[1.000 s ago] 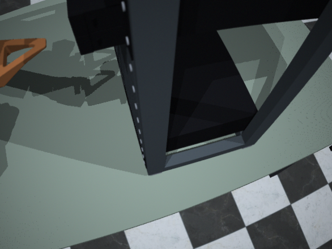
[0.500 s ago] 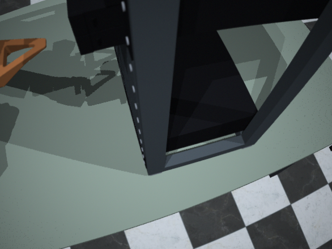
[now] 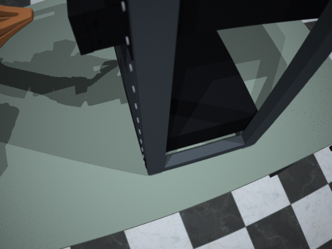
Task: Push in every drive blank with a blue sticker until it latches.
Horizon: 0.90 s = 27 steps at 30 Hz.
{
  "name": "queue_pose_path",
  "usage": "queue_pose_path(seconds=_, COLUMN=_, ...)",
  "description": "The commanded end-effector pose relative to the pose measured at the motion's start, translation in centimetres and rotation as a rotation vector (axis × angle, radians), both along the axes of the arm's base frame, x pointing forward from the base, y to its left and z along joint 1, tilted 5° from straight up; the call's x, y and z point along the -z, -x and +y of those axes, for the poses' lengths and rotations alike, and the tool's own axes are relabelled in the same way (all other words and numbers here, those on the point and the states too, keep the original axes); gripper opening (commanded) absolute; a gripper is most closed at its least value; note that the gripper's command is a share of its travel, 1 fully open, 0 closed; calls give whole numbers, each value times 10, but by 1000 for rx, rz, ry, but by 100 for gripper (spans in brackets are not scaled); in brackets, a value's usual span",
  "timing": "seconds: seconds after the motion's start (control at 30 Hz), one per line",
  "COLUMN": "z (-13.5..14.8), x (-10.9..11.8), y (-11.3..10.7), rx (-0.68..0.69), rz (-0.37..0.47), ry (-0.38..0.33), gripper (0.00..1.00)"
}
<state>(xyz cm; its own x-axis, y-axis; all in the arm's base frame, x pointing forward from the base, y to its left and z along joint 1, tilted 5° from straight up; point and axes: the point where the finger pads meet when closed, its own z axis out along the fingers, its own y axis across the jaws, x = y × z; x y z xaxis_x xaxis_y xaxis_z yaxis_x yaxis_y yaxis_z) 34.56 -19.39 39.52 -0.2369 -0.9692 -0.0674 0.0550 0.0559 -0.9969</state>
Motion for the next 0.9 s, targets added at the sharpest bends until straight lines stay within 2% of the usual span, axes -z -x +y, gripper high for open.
queue_pose_path(seconds=0.0, z=-1, x=-9, y=-1, rx=-2, rz=-17, ry=5, gripper=0)
queue_pose_path(seconds=0.77, z=0, x=-9, y=-1, rx=-3, rz=-16, ry=5, gripper=0)
queue_pose_path(seconds=0.87, z=8, x=-3, y=0, rx=-9, rz=-3, ry=-5, gripper=0)
